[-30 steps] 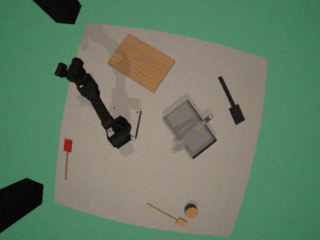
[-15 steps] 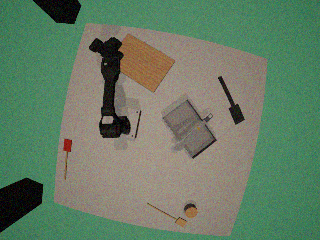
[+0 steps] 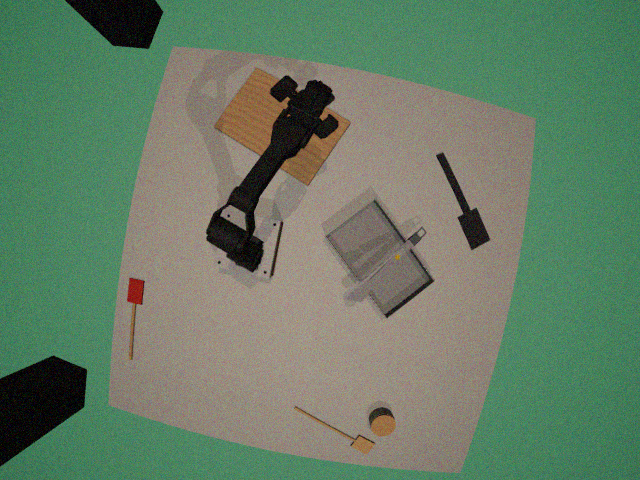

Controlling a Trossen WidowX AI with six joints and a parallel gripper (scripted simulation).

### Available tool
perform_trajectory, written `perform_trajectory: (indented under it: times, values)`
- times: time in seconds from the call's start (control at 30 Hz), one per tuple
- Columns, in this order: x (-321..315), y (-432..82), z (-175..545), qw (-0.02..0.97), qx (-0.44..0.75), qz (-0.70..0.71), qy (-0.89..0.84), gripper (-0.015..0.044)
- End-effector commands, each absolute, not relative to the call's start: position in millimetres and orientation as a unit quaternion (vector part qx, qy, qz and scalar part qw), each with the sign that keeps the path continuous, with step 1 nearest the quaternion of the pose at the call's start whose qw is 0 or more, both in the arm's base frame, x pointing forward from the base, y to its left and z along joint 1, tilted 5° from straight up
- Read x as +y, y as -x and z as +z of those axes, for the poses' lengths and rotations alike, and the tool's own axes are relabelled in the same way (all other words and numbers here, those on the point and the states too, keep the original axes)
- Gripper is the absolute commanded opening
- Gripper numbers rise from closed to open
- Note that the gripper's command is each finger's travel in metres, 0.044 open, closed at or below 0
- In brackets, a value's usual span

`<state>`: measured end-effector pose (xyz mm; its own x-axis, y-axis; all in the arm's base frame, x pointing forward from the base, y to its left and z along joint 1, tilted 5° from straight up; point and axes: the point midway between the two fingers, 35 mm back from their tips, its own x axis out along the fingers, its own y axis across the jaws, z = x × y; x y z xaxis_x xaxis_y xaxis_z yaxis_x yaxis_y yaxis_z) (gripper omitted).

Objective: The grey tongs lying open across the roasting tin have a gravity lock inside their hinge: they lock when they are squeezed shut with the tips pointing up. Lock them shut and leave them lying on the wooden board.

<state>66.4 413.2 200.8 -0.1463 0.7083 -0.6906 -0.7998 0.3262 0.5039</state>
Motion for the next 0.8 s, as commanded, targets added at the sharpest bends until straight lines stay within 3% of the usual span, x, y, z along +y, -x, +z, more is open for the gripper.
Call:
perform_trajectory:
  times: [0.0, 0.37, 0.77]
  values:
    - [405.9, -115.2, 189.6, 0.680, 0.482, 0.547, 0.069, -0.0150]
    - [329.5, -280.3, 148.0, 0.741, 0.492, 0.429, 0.160, -0.0150]
    - [162.0, -407.1, 98.1, 0.708, 0.557, 0.345, 0.264, -0.0150]
